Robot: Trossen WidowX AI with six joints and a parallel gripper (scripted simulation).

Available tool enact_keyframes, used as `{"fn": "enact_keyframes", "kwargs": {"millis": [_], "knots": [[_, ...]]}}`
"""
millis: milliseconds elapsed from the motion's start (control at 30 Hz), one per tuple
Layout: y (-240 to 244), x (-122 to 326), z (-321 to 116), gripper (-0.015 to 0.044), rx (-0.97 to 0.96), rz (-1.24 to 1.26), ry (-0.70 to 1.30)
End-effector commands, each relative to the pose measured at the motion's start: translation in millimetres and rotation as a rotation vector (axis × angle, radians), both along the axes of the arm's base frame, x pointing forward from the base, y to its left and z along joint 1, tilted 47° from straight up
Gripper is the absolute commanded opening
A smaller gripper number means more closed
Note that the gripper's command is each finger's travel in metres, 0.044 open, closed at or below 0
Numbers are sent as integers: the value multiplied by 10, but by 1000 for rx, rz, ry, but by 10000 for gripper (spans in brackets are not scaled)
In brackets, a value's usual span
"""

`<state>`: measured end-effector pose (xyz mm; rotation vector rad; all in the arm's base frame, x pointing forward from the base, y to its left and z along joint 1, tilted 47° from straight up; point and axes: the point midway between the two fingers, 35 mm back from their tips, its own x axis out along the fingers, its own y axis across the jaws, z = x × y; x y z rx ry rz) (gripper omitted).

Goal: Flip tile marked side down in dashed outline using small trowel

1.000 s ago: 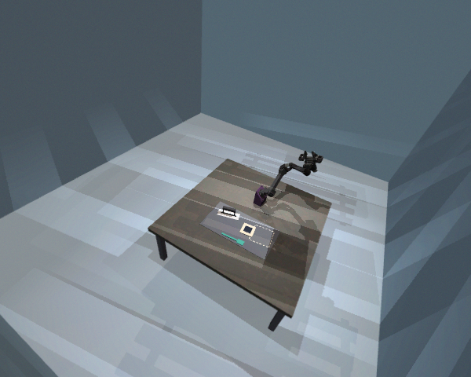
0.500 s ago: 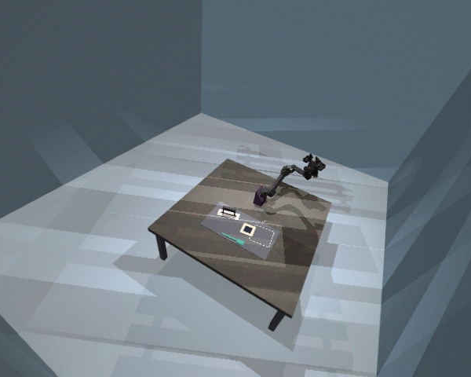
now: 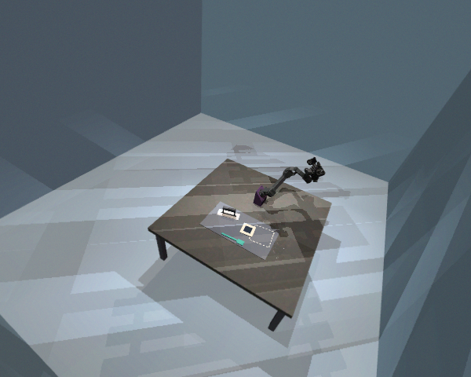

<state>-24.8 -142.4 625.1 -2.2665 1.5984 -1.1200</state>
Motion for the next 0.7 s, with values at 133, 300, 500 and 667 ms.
{"fn": "enact_keyframes", "kwargs": {"millis": [133,300,500,667], "knots": [[91,222,16,270,-48,-108,167],[141,376,57,270,-92,-166,280],[212,639,110,270,-161,-250,445],[264,867,138,270,-224,-321,577]]}}
